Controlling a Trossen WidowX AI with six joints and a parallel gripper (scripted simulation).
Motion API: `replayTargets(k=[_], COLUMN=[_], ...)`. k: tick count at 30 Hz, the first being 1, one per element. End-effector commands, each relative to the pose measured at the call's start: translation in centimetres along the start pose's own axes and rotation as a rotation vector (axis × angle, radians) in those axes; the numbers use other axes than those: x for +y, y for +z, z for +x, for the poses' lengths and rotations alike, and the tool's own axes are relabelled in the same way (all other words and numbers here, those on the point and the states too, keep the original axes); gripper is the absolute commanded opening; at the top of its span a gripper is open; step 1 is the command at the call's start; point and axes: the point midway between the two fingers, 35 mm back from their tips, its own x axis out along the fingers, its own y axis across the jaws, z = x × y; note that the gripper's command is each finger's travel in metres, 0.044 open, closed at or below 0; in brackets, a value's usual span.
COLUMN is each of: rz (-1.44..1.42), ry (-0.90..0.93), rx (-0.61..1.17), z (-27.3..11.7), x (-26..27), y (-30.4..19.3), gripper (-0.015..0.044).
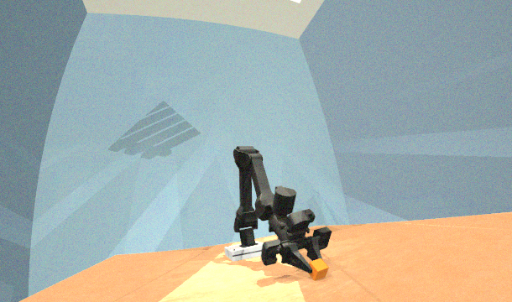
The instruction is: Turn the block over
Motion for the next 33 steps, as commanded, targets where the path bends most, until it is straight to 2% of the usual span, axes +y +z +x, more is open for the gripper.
replayTargets(k=[1,10,23,33], rz=[-0.004,-0.001,-0.001,-0.001], ry=[-0.007,-0.008,-0.008,-0.008], rx=[-0.042,-0.122,-0.125,-0.125], z=[-0.46,-1.14,-1.16,-1.16], x=[-0.11,-0.13,-0.13,-0.13], y=[-0.65,-0.56,-0.55,-0.55], gripper=[0.0,0.0,0.0,0.0263])
